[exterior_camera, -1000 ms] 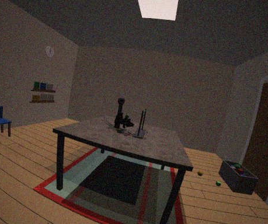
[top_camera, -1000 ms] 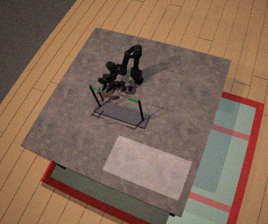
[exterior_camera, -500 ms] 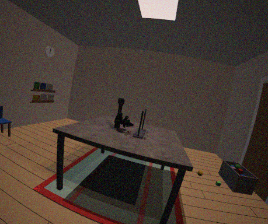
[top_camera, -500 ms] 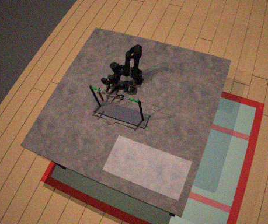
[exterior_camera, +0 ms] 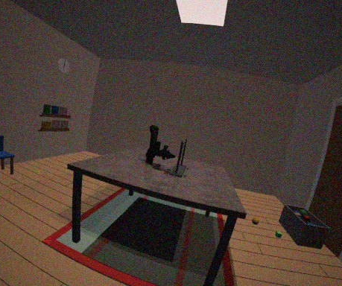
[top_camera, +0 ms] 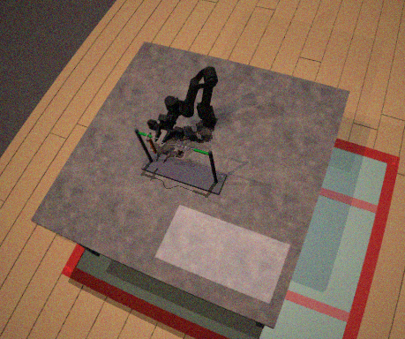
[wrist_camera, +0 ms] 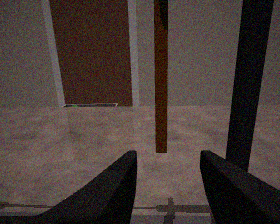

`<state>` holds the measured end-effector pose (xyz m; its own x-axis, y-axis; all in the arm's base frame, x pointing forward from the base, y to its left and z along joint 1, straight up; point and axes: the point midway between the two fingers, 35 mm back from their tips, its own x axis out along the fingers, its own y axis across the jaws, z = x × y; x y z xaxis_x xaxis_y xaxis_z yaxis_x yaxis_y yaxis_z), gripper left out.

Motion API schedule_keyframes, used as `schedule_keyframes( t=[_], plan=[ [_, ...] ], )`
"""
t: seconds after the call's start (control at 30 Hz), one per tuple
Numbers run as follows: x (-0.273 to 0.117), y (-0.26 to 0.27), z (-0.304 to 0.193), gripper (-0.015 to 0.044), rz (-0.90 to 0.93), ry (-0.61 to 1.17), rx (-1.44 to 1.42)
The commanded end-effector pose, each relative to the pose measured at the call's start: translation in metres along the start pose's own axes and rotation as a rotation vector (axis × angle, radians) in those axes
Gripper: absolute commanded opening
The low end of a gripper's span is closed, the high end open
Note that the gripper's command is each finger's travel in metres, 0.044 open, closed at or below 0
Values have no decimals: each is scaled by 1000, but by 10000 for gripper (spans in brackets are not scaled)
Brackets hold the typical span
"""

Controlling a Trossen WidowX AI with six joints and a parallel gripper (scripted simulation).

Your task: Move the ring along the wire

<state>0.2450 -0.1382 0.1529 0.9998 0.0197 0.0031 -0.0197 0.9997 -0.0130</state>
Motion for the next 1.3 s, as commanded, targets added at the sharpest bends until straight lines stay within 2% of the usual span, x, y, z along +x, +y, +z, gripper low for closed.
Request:
schedule_keyframes(
  t=[0.0,1.27],
  plan=[
    [5,-1,2,160,-3,-5,2],
    [62,-1,4,160,-3,-9,2]
  ],
)
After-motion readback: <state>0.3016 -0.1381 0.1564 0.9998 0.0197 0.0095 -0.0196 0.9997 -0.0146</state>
